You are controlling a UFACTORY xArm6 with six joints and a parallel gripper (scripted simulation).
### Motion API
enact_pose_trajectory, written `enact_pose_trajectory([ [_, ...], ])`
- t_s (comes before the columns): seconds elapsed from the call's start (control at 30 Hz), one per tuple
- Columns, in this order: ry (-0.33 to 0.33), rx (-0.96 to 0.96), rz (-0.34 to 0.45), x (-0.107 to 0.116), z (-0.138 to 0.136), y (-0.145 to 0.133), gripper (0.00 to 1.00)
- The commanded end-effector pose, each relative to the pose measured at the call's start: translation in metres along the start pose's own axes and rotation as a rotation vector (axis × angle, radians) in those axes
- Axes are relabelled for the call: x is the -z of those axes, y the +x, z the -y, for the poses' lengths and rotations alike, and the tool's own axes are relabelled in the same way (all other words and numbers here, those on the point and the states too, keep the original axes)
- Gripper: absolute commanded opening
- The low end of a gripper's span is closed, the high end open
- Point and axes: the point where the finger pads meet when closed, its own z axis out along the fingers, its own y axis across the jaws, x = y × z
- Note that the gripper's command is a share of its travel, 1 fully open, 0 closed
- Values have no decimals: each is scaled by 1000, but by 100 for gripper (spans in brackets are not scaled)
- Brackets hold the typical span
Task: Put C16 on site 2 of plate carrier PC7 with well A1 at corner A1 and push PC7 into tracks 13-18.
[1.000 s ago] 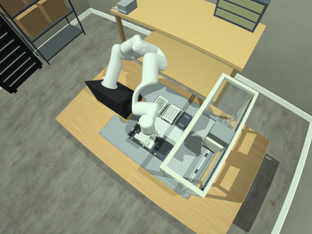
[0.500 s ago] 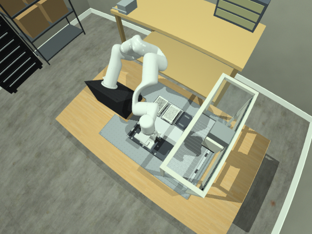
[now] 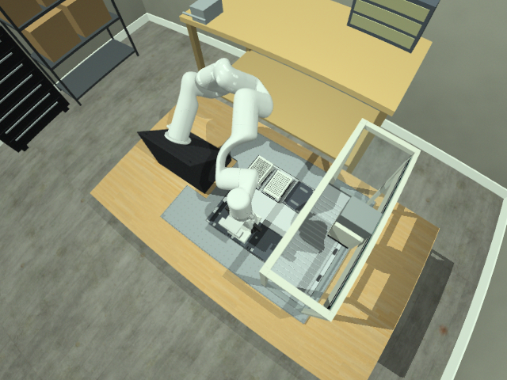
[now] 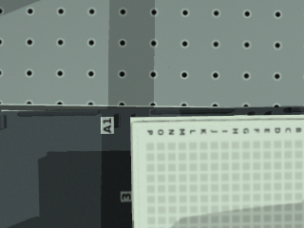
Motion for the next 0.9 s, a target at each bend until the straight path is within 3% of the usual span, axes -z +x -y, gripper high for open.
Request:
enact_pose_trajectory([
  [0.0,4,1,-2,-5,2,0,0],
  [0.87,4,1,-2,-45,2,0,0],
])
